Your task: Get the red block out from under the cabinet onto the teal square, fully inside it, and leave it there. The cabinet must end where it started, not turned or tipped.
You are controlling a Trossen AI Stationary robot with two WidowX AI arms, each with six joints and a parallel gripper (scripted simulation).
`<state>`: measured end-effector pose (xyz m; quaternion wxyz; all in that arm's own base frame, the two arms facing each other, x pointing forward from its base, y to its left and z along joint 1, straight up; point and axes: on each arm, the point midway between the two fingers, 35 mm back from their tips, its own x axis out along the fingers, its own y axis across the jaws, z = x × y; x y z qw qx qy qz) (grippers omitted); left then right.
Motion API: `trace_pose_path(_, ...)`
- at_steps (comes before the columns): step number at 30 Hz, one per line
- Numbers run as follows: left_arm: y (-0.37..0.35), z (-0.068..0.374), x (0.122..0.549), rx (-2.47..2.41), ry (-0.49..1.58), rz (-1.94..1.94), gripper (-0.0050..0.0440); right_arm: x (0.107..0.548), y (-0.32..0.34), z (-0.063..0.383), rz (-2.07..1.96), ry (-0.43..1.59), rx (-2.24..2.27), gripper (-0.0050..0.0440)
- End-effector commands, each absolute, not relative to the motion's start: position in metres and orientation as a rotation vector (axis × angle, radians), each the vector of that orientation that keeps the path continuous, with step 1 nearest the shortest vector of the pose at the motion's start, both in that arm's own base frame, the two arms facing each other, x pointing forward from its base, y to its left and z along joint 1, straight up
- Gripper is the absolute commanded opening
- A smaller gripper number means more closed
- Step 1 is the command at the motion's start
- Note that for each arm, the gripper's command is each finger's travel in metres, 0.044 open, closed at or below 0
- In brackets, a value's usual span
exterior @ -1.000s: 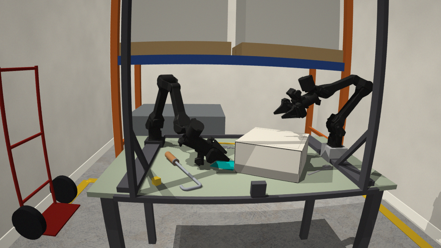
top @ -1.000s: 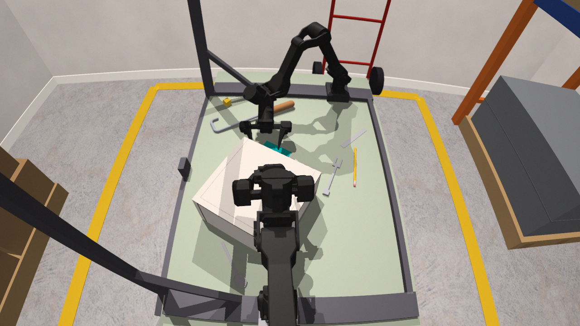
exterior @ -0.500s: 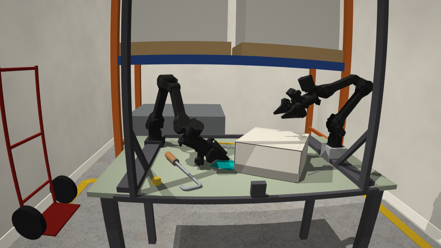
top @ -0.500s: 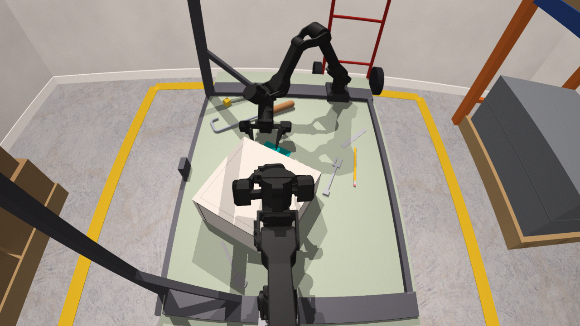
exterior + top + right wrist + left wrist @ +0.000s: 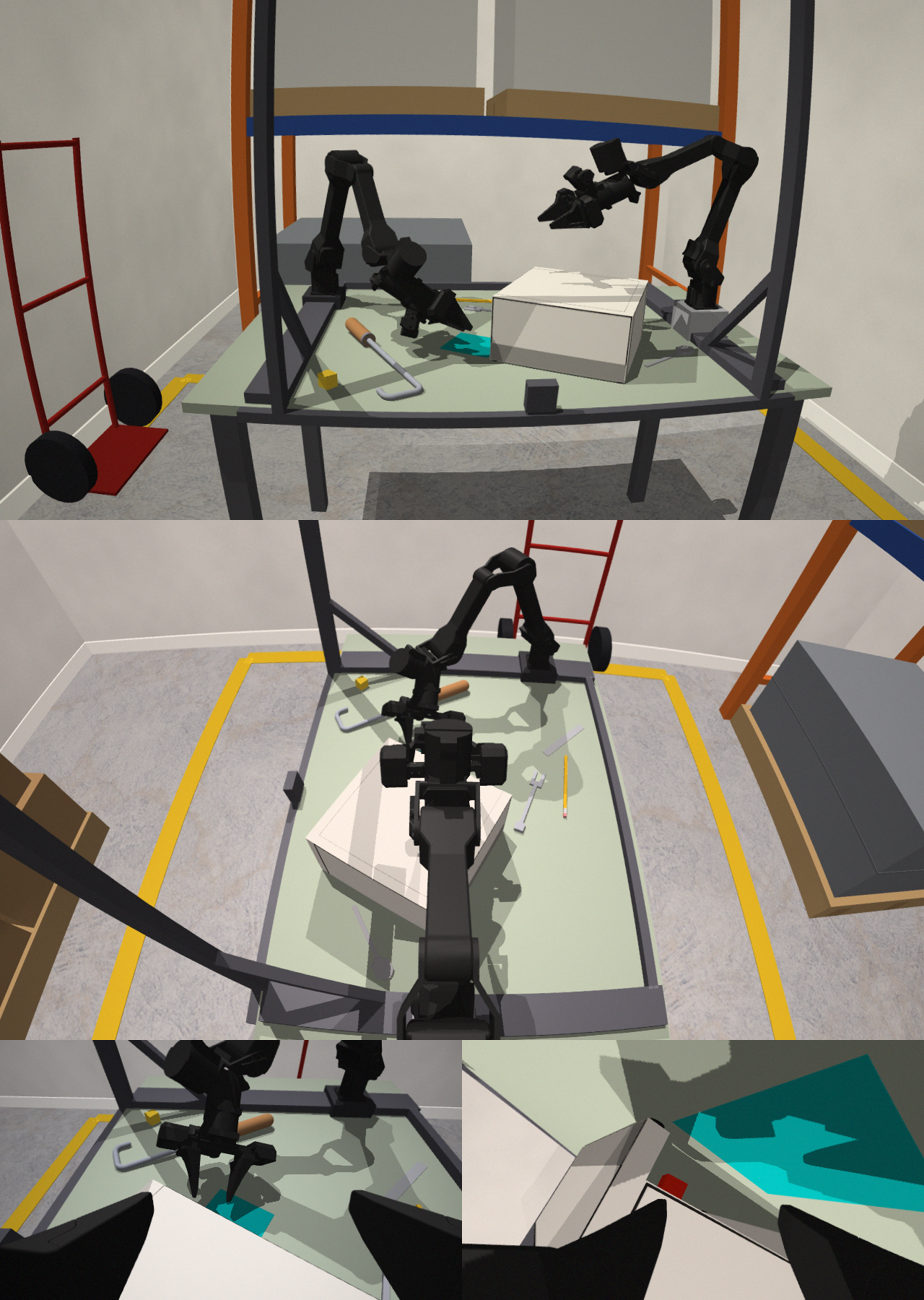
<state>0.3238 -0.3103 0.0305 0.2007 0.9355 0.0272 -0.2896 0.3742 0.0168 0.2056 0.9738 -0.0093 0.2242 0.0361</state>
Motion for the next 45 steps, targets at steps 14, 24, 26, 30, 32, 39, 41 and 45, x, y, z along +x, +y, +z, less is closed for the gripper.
trace_pose_path(14,-0.301,0.048,0.282,1.913,0.346,-0.993,0.0254,0.507,-0.008,0.217,0.000,0.416,0.002,0.0440)
trace_pose_path(24,-0.285,0.049,0.244,1.490,0.632,-1.037,0.0254,0.526,-0.011,0.207,-0.006,0.424,0.003,0.0440)
trace_pose_path(26,-0.285,0.049,0.244,1.490,0.632,-1.037,0.0254,0.526,-0.011,0.207,-0.006,0.424,0.003,0.0440)
trace_pose_path(30,-0.278,0.052,0.226,1.320,0.762,-1.029,0.0254,0.527,-0.011,0.207,-0.006,0.423,0.003,0.0440)
trace_pose_path(32,-0.272,0.052,0.217,1.234,0.835,-1.018,0.0254,0.526,-0.011,0.210,-0.006,0.418,0.003,0.0440)
trace_pose_path(39,-0.258,0.058,0.187,0.969,1.059,-0.951,0.0254,0.526,-0.011,0.208,-0.006,0.422,0.003,0.0440)
trace_pose_path(41,-0.253,0.061,0.178,0.897,1.123,-0.923,0.0254,0.526,-0.011,0.208,-0.006,0.422,0.003,0.0440)
trace_pose_path(45,-0.247,0.064,0.168,0.801,1.205,-0.881,0.0254,0.526,-0.011,0.208,-0.006,0.422,0.003,0.0440)
